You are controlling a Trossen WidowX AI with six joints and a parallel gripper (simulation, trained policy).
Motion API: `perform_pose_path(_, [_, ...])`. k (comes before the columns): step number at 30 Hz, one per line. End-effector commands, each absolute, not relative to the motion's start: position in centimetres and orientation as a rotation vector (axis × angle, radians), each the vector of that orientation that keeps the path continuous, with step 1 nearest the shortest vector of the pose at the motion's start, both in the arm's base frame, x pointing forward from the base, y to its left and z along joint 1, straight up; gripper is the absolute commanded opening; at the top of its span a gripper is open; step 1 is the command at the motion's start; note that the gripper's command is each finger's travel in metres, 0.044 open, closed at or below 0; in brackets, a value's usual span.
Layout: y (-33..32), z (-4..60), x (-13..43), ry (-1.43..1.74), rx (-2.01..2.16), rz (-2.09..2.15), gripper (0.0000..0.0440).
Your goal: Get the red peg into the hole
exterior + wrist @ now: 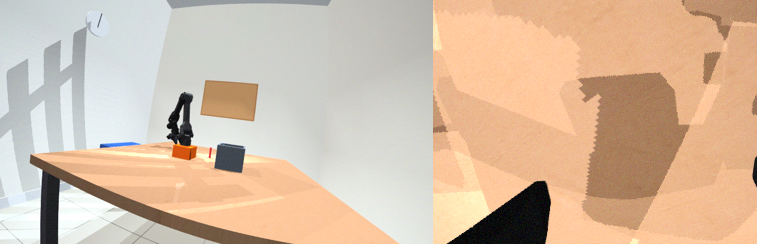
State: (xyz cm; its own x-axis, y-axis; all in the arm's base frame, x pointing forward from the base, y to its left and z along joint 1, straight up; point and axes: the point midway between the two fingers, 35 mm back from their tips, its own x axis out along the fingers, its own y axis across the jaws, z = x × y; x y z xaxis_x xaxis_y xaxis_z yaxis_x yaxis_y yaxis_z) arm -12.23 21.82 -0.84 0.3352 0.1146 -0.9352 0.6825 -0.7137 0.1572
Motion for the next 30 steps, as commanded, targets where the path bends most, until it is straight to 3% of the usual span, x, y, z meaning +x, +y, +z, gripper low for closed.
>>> perform_pose_path(1, [21.9,-0.8,-11.9,0.673,2.099,-1.394,0.0417])
perform_pose_path(4, [22.2,-0.6,-11.1,0.603,2.189,-1.439,0.044])
perform_pose_path(30, [23.9,2.3,-4.2,-0.203,2.879,-1.783,0.0437])
